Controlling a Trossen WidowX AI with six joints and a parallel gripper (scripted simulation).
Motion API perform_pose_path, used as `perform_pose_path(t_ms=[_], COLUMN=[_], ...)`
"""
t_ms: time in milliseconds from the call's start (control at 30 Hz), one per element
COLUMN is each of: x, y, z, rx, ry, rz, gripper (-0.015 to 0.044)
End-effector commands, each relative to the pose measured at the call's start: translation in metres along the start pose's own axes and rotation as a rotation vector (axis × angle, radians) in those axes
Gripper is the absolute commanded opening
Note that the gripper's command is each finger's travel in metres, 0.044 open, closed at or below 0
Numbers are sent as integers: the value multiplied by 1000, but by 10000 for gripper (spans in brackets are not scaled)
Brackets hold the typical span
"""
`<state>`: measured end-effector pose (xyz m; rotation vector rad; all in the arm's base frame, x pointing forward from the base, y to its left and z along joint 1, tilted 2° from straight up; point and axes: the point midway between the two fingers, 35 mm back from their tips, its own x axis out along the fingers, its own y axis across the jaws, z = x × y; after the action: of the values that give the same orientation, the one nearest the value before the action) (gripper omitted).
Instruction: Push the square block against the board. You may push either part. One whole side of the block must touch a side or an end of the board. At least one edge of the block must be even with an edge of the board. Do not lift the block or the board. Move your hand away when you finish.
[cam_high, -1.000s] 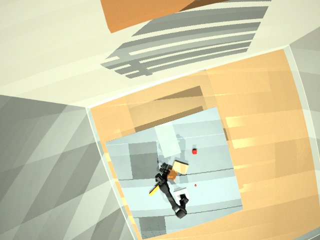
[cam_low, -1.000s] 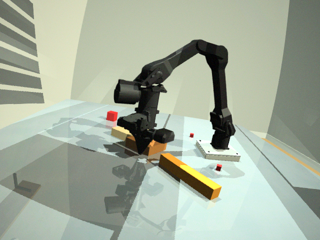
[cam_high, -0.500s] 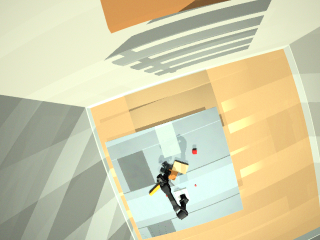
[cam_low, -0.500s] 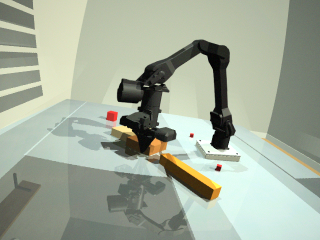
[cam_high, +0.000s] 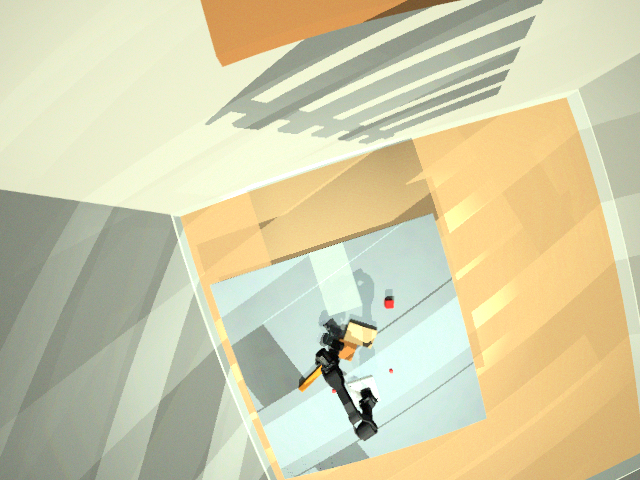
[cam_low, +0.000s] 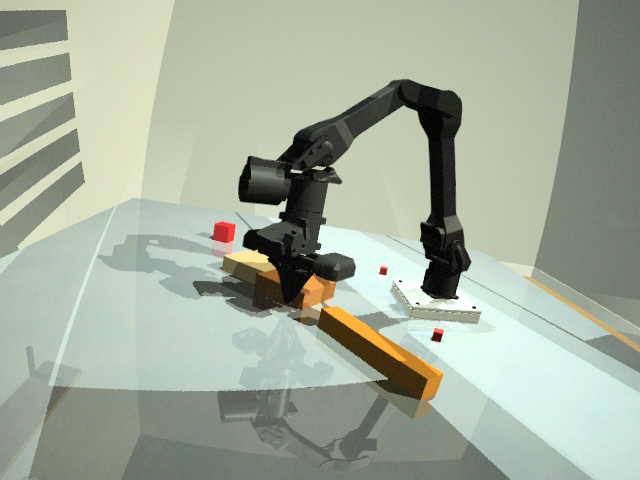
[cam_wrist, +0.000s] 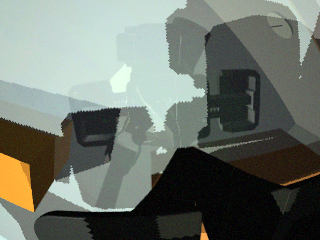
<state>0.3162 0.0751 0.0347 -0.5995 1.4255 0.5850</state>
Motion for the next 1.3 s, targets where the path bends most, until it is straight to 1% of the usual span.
perform_pose_path(t_ms=[0,900,967,1067,1267], x=[1,2,-11,-50,-52], y=[0,1,0,0,-2], z=[3,46,44,44,45], rx=[-3,-3,-6,-3,-11], ry=[8,4,-3,4,-10], rz=[1,1,2,1,-1], gripper=[0,0,0,0,0])
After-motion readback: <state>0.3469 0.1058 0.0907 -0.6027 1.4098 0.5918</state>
